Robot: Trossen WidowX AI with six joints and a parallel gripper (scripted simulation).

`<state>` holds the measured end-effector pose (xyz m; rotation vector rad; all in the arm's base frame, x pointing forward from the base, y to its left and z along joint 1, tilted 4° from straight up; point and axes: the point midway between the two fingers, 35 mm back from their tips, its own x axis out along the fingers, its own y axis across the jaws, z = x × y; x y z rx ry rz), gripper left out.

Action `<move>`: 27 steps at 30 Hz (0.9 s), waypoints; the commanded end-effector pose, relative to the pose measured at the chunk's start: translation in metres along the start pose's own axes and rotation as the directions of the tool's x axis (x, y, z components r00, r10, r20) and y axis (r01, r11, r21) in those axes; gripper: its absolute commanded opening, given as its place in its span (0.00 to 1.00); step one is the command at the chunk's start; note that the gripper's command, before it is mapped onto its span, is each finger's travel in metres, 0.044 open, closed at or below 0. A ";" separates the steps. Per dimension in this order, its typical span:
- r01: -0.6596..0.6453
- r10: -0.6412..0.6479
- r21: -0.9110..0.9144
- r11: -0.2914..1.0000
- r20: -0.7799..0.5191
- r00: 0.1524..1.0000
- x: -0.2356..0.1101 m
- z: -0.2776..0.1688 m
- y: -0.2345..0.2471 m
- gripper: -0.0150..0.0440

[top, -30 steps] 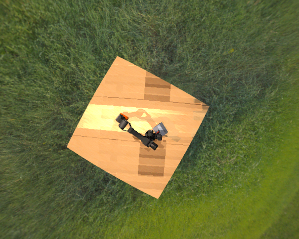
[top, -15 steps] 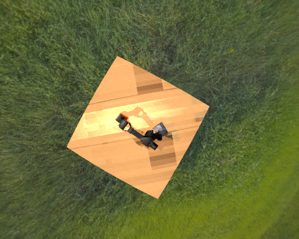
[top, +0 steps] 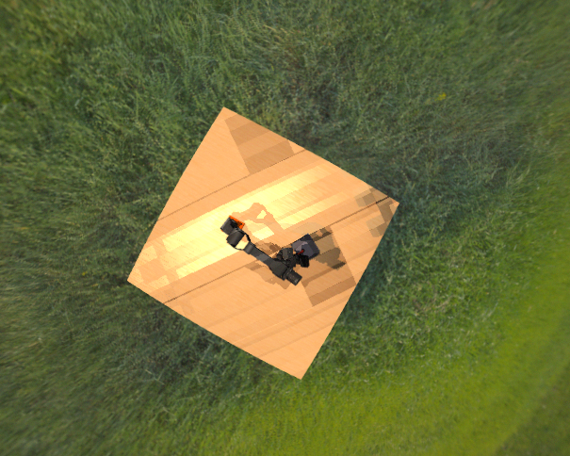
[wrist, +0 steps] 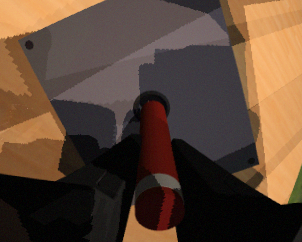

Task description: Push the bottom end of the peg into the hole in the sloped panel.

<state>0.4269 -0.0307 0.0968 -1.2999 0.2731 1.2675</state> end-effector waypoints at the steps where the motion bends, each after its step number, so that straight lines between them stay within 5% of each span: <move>1: -0.001 0.001 0.002 1.000 -0.001 1.000 0.003 0.000 0.000 0.25; 27: 0.000 0.000 0.002 1.000 -0.001 1.000 0.020 0.000 0.000 0.25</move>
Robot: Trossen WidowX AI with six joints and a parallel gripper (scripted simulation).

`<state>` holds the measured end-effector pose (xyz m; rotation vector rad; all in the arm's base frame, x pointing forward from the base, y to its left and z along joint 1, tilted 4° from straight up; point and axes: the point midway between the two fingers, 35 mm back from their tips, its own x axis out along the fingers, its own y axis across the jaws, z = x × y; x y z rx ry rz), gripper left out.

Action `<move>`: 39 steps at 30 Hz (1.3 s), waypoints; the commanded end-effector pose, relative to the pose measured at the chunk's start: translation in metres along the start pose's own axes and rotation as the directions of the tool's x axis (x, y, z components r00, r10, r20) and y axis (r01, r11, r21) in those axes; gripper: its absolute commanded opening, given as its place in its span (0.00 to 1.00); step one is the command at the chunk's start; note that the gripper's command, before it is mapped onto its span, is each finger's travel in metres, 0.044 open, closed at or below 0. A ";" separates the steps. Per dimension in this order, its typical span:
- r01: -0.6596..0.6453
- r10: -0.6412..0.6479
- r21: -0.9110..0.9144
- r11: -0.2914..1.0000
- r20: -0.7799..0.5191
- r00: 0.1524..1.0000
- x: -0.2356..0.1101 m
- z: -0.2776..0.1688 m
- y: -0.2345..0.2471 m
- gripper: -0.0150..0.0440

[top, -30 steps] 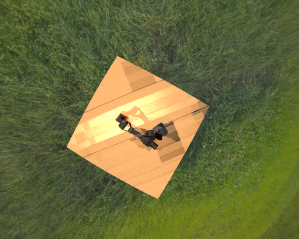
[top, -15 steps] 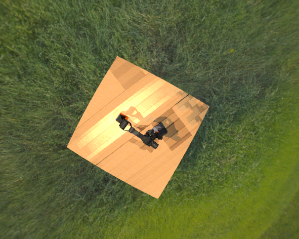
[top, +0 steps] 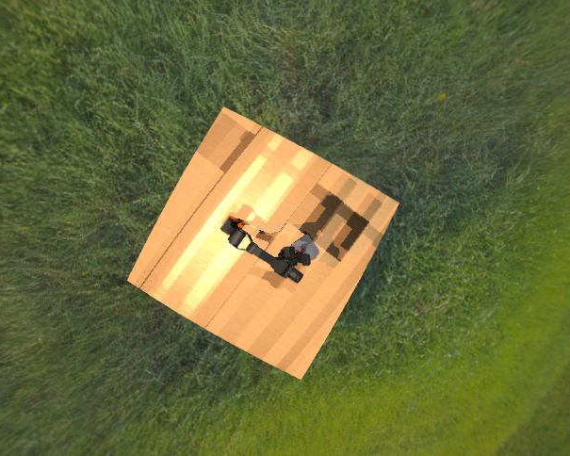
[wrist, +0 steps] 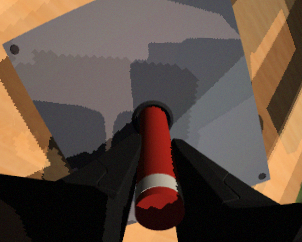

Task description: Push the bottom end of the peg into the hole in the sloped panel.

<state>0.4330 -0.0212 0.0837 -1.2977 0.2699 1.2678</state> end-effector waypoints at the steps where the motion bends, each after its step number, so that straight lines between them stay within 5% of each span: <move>1: -0.002 0.002 0.002 1.000 -0.004 1.000 0.003 0.000 0.000 0.25; 33: 0.000 0.000 0.000 1.000 0.001 1.000 0.013 0.000 0.000 0.25; 39: 0.000 0.000 0.000 1.000 0.001 1.000 0.013 0.000 0.000 0.52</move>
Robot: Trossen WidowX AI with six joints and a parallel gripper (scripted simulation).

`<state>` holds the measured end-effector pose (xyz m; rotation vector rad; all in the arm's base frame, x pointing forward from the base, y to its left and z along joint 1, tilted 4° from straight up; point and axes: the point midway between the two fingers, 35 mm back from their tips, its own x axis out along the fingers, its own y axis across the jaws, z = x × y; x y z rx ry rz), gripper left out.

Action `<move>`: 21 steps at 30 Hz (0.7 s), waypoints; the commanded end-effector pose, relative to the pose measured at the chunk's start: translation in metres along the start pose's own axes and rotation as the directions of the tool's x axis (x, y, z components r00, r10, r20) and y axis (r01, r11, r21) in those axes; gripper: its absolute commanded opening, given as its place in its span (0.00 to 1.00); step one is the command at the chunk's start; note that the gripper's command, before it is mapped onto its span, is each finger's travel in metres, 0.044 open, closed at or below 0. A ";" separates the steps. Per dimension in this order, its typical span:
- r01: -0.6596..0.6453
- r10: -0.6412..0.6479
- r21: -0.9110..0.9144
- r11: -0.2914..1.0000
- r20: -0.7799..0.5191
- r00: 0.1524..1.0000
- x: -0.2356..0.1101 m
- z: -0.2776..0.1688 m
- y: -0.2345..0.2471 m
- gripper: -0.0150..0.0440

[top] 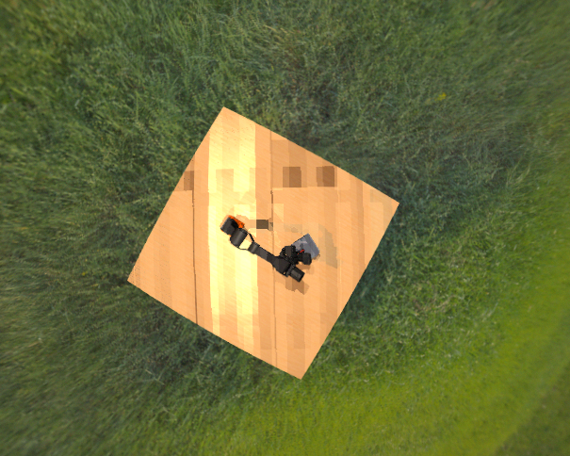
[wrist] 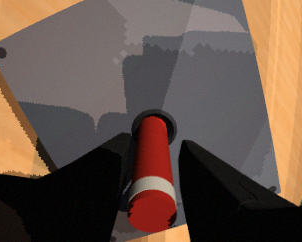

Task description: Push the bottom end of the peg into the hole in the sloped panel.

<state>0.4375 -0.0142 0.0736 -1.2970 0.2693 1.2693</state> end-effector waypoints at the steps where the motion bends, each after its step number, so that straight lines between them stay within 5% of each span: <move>1: 0.000 0.000 0.000 1.000 0.000 1.000 0.000 0.000 0.000 0.57; 11: -0.001 0.001 0.000 1.000 -0.001 1.000 -0.006 -0.001 0.000 1.00; 21: -0.004 0.004 0.001 1.000 -0.003 1.000 -0.030 -0.003 -0.001 1.00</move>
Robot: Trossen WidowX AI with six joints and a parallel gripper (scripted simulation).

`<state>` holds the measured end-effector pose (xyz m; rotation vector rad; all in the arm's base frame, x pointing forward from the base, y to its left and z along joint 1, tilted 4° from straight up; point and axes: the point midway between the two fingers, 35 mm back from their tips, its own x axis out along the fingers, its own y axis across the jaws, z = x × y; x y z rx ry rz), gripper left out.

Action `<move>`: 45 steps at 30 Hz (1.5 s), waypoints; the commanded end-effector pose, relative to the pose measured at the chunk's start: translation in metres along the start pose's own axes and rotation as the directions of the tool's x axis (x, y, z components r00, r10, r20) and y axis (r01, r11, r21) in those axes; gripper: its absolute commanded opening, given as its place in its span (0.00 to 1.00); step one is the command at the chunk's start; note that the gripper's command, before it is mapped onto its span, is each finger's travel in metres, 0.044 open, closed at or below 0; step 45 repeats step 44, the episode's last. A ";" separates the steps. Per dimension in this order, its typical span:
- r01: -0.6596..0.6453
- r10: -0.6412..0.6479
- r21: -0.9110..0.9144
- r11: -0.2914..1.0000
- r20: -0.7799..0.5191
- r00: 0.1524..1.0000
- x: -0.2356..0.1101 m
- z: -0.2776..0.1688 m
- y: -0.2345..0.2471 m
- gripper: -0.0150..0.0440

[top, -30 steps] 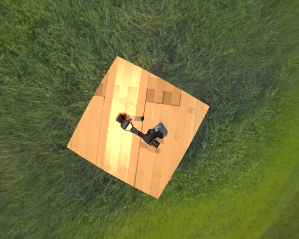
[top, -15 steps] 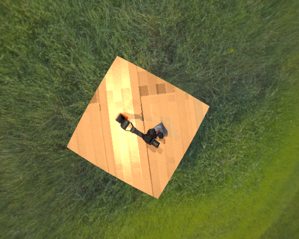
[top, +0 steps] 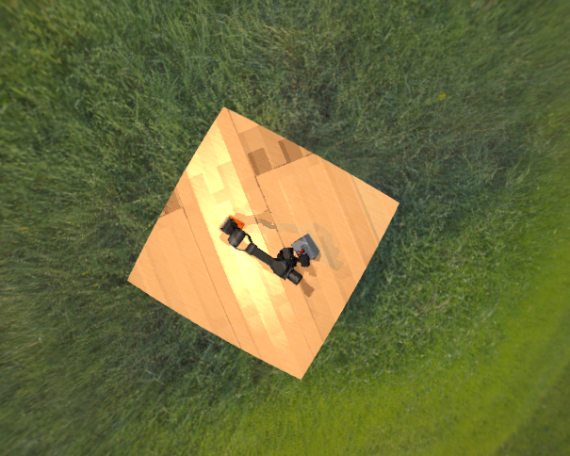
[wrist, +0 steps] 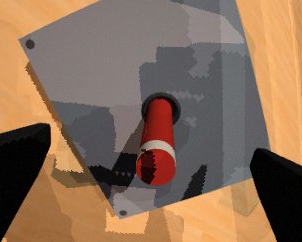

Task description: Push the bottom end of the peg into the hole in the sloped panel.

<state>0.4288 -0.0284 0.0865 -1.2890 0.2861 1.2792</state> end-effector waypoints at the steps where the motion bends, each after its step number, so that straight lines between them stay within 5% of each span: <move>1: 0.011 -0.011 -0.009 1.000 -0.003 1.000 -0.012 0.000 -0.003 1.00; 26: 0.007 -0.007 -0.005 1.000 -0.005 1.000 -0.071 -0.004 0.003 1.00; 45: 0.006 -0.006 -0.004 1.000 -0.006 1.000 -0.085 -0.005 0.005 1.00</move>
